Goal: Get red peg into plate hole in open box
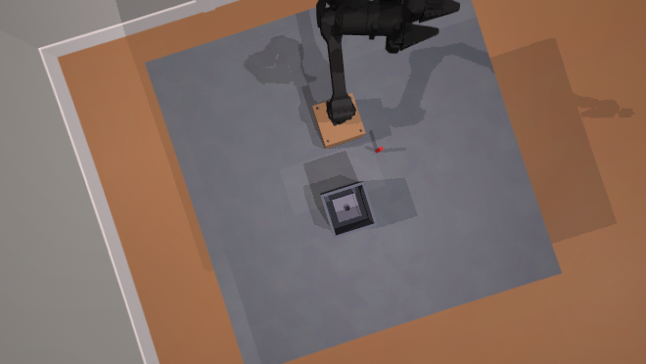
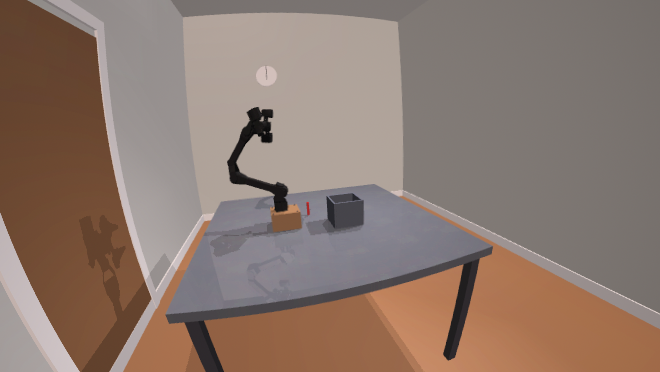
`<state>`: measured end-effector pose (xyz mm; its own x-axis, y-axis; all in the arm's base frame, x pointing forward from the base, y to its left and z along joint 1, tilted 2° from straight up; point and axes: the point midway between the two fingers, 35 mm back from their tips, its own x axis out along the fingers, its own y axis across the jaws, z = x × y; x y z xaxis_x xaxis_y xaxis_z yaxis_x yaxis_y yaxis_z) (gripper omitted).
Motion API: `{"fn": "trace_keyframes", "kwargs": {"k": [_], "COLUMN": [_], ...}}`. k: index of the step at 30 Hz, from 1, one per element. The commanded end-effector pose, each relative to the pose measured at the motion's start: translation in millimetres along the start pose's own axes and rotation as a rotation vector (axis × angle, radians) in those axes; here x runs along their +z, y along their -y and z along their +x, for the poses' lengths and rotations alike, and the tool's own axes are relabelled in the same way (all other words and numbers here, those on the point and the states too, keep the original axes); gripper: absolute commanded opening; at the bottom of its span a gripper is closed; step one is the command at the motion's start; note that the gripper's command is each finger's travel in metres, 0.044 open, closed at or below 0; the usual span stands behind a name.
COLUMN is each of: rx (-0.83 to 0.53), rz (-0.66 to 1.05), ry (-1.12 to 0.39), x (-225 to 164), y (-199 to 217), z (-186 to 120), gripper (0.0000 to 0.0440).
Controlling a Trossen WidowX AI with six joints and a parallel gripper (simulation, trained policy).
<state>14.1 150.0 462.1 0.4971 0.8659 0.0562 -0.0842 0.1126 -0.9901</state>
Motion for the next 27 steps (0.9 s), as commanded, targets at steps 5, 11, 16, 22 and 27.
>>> {"fn": "trace_keyframes", "kwargs": {"k": [5,11,16,22,27], "rx": [-0.003,0.000,0.007,0.018,0.013], "rz": [0.265,0.468,0.637,0.838,0.998], "ry": [-0.070,-0.117,-0.157,-0.209,-0.275], "x": [-27,-47,-63,-82,-98], "y": [-3,-7,-13,-22,-31], "z": [2,3,5,7,7], "gripper": [0.0440,0.0440,0.0440,0.0440,0.0440]}}
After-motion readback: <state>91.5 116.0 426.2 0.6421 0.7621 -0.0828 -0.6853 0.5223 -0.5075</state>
